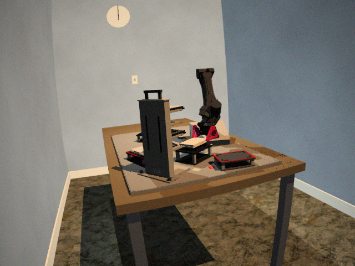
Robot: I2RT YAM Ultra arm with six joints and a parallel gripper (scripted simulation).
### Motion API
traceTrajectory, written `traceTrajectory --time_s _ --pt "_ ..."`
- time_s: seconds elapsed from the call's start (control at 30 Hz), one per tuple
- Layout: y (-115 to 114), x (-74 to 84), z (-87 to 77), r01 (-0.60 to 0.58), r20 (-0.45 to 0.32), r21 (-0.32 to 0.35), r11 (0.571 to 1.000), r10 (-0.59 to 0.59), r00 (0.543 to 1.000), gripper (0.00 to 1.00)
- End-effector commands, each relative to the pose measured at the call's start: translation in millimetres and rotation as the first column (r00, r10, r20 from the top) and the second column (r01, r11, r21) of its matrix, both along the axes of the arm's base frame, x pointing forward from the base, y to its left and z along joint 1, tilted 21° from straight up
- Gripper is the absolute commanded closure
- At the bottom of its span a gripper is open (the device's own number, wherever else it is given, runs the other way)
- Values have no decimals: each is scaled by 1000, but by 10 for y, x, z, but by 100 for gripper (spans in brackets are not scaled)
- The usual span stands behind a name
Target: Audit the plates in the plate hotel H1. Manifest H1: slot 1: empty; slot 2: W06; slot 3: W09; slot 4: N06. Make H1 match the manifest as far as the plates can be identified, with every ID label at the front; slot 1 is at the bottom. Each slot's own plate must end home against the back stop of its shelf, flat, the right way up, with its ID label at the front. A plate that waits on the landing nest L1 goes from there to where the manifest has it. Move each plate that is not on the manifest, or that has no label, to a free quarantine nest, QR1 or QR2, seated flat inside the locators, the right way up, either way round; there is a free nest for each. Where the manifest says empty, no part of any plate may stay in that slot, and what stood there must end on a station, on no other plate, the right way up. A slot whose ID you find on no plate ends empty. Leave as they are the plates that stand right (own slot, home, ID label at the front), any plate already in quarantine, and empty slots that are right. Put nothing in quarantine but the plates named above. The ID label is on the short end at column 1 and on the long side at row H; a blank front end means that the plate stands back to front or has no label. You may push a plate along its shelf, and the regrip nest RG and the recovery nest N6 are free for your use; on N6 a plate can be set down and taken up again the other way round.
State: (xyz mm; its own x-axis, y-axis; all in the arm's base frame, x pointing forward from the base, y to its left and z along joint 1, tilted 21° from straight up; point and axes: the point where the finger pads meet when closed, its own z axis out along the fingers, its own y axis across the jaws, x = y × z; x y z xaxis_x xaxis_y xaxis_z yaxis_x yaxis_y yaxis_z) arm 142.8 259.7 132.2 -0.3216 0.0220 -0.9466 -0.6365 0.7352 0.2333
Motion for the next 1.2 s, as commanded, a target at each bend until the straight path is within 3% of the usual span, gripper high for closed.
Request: traceTrajectory --time_s 0.0,1.17 --pt "23 -2 150 3 4 22 1000 -3 1000 14" --pt "-102 -28 439 3 1 25 1000 -4 1000 14"
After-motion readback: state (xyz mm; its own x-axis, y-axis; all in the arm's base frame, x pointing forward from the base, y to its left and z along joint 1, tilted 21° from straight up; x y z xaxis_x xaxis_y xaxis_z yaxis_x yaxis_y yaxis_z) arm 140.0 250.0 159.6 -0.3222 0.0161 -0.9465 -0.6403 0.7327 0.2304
